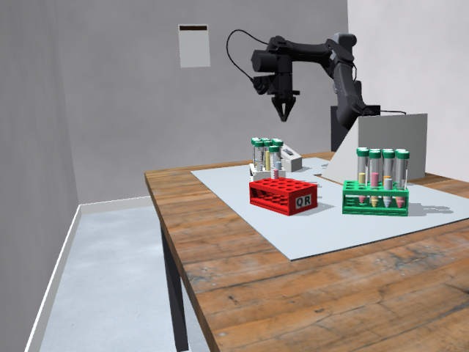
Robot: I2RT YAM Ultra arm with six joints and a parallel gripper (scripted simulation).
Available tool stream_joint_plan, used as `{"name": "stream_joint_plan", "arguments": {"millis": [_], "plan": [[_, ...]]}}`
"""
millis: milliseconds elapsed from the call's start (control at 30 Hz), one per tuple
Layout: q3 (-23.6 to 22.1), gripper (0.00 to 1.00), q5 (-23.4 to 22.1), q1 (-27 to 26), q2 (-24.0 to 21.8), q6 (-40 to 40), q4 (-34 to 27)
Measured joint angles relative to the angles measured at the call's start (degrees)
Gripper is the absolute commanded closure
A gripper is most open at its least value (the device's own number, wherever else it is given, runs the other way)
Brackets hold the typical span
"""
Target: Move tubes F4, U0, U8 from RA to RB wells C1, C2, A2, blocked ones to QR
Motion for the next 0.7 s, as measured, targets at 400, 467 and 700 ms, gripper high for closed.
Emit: {"name": "stream_joint_plan", "arguments": {"millis": [400,467,700], "plan": [[-3.28,1.00,-1.03,2.60,-5.22,0.94,-0.17],[-3.30,1.00,-1.14,2.69,-5.22,0.96,-0.17],[-3.30,1.00,-1.29,2.80,-5.22,1.03,-0.17]]}}
